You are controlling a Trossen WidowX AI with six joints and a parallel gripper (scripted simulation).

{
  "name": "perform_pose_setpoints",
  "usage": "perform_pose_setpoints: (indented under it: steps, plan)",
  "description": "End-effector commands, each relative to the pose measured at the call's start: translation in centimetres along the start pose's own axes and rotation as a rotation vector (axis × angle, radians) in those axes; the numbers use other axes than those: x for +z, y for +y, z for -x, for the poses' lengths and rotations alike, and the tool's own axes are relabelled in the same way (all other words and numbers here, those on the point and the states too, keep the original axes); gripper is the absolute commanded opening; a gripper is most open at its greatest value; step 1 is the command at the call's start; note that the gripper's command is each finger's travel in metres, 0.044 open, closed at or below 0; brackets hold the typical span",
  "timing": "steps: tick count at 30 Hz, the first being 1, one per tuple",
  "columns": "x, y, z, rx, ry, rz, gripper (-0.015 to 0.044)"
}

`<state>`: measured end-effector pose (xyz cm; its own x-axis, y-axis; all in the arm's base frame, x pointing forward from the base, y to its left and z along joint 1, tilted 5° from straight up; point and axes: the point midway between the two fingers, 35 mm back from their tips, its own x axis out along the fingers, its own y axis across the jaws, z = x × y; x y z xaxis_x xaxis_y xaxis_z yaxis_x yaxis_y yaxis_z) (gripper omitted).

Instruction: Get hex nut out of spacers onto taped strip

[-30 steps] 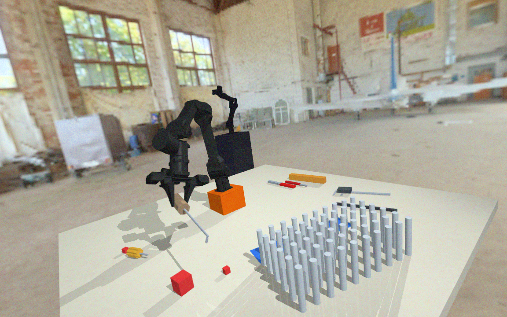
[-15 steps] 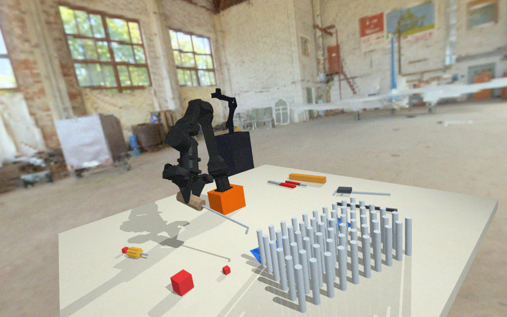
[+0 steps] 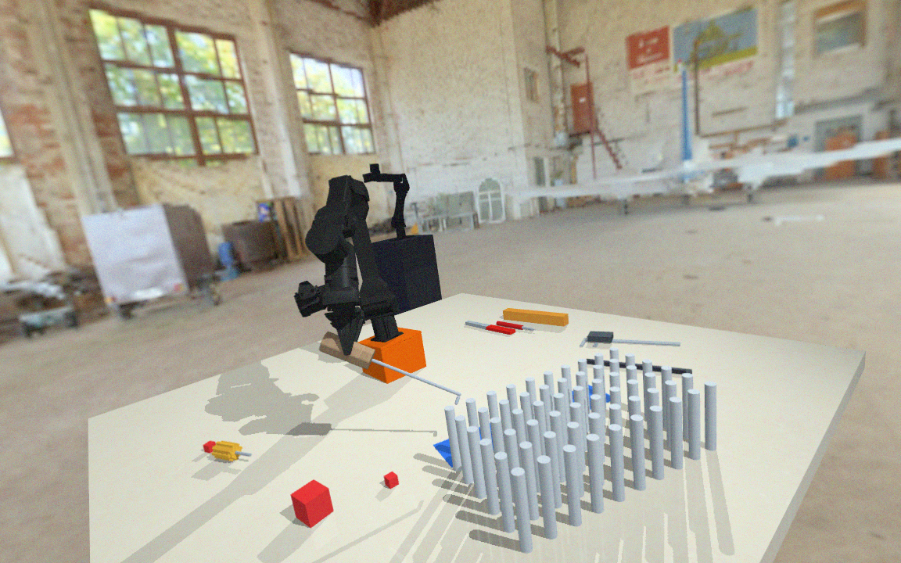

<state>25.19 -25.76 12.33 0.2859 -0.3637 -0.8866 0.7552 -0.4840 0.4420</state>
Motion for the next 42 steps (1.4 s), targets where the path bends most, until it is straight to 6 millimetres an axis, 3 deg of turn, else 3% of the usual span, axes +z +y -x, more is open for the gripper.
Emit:
perform_pose_setpoints:
  steps: [1,23,42]
  plan:
    - [-1.1,-0.1,0.3,0.003,0.006,0.166,0.0000]
    - [-6.7,-1.5,2.0,0.023,0.062,0.903,0.0000]
    - [-10.0,-2.7,2.9,0.059,0.076,1.534,0.0000]
